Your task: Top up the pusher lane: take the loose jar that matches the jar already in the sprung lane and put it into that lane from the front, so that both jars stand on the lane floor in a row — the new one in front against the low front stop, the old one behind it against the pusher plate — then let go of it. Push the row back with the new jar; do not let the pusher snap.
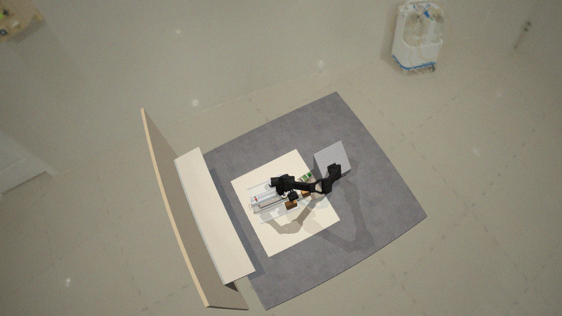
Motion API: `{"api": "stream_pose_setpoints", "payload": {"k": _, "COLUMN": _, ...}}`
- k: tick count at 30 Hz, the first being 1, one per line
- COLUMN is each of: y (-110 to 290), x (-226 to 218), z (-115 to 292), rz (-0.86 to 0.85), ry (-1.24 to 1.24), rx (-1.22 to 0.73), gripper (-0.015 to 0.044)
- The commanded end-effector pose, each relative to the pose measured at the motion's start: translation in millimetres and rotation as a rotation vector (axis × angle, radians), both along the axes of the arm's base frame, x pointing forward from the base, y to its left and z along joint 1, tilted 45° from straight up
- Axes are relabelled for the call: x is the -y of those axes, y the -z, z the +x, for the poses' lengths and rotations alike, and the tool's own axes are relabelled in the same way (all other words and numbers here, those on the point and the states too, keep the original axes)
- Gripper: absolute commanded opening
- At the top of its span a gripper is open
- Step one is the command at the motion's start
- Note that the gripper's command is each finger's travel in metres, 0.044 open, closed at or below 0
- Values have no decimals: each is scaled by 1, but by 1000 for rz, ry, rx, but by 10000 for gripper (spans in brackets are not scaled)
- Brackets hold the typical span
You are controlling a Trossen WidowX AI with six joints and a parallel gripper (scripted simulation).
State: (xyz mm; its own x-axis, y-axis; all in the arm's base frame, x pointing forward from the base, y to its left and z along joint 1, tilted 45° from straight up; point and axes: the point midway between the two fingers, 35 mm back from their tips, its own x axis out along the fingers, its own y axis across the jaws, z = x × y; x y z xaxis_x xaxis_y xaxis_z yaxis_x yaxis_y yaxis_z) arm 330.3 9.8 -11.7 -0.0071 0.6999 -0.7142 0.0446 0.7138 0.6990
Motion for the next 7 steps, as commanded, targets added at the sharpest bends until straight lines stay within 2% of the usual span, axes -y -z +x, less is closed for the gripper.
{"api": "stream_pose_setpoints", "payload": {"k": 1, "y": -1, "x": 2, "z": -9, "rz": -5, "ry": -2, "rx": 3, "gripper": 288}}
{"api": "stream_pose_setpoints", "payload": {"k": 7, "y": -2, "x": 2, "z": -30, "rz": -6, "ry": -2, "rx": 2, "gripper": 288}}
